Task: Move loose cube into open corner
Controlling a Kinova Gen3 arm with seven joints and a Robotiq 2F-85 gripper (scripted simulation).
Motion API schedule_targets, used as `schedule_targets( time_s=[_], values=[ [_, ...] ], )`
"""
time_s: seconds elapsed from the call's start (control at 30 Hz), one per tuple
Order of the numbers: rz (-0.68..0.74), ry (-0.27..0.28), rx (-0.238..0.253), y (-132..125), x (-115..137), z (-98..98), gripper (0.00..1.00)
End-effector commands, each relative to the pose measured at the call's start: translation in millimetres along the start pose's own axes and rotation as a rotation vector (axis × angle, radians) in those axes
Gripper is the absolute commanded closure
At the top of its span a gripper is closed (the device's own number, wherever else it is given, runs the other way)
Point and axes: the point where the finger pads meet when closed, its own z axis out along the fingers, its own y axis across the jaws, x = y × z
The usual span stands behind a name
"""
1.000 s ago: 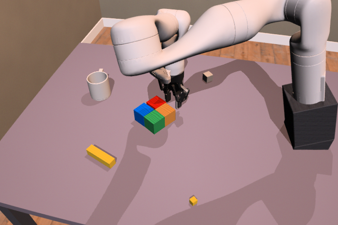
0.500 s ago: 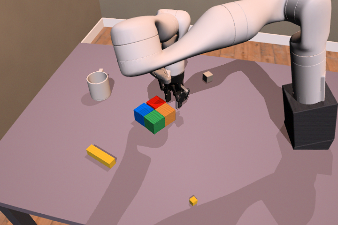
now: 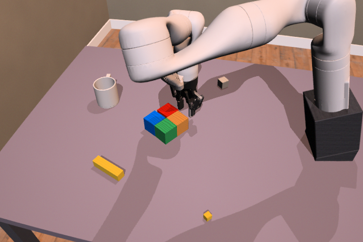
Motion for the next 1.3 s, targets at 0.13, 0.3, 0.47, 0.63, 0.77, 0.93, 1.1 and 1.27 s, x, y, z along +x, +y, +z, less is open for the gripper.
schedule_targets(
  time_s=[0.13, 0.3, 0.47, 0.63, 0.77, 0.93, 1.1, 1.27],
  values=[
    [-0.008, 0.003, -0.008, 3.8, 0.5, 0.5, 0.46],
    [-0.007, 0.003, -0.008, 3.9, 0.9, 0.5, 0.46],
    [-0.006, 0.003, -0.008, 4.1, 1.6, 0.5, 0.46],
    [-0.003, 0.003, -0.008, 4.6, 3.6, 0.5, 0.46],
    [-0.002, 0.003, -0.008, 5.1, 5.6, 0.4, 0.46],
    [-0.002, 0.003, -0.009, 5.7, 8.0, 0.4, 0.46],
    [-0.002, 0.003, -0.009, 5.9, 8.9, 0.4, 0.46],
    [-0.002, 0.003, -0.009, 6.1, 9.4, 0.4, 0.46]
  ],
)
